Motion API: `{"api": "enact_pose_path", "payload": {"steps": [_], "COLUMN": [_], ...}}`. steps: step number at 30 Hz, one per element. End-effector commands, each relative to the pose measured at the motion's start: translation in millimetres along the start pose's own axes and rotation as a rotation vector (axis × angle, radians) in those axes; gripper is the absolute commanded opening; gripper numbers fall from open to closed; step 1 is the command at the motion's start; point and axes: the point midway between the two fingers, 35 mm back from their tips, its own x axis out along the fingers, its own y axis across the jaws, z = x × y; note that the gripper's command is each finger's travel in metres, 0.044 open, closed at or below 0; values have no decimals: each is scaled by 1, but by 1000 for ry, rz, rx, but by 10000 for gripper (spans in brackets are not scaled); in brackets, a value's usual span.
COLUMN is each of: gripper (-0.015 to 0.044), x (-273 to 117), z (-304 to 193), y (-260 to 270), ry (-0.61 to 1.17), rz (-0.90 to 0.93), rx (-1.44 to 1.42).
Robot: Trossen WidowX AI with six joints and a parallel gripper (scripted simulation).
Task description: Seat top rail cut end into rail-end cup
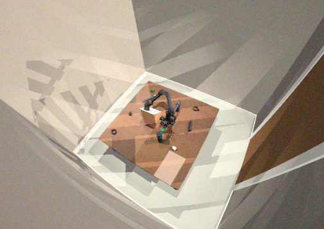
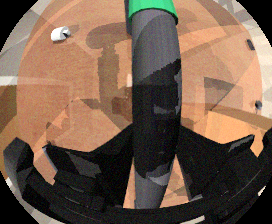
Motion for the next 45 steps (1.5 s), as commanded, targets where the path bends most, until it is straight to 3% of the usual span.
{"api": "enact_pose_path", "payload": {"steps": [1,10,20,27,36,41,45], "gripper": [0,0,263,440,440,440,440], "x": [-4,0,-1,-24,-46,-90,-93], "z": [7,0,0,-16,-29,-30,-31], "y": [3,0,0,0,-2,-6,-6], "ry": [-13,0,0,0,-3,-3,-3], "rz": [12,0,0,0,2,2,1], "rx": [2,0,0,0,-4,-4,-4]}}
